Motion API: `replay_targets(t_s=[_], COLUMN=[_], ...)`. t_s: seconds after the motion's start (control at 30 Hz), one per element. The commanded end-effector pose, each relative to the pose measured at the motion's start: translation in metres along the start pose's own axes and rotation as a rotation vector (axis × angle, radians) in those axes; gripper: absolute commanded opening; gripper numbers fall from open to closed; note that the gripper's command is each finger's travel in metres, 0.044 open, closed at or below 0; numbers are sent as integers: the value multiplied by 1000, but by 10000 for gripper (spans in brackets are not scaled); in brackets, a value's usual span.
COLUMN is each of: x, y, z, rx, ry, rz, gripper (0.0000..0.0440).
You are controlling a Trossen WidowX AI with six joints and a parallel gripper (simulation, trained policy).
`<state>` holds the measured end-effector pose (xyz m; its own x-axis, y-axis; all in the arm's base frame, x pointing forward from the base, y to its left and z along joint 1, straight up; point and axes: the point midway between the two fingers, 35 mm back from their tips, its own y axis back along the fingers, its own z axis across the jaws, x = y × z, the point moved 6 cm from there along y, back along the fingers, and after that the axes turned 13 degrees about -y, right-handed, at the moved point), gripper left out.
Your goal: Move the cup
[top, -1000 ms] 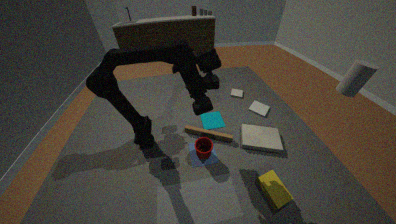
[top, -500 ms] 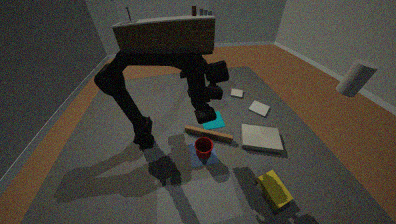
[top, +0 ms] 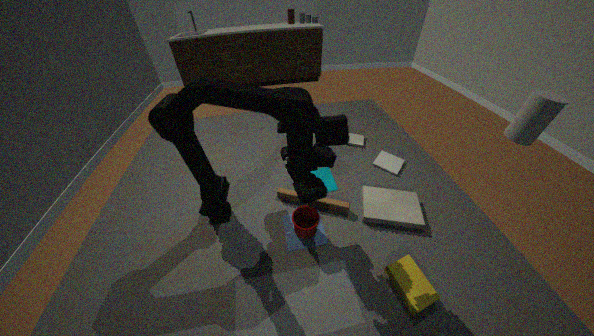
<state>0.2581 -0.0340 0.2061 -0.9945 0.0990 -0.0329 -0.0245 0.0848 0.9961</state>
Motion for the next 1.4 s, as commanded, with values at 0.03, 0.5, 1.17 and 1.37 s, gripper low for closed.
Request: replay_targets(t_s=[0.03, 0.5, 1.17, 1.37], x=[1, 3, 4, -2], y=[-13, -54, -95, -86], z=[-6, -17, -25, -25], rx=[8, 3, -17, -20], ry=[21, 100, 337, 391], rz=[23, 76, 86, 63], gripper=[165, 176, 0, 3])
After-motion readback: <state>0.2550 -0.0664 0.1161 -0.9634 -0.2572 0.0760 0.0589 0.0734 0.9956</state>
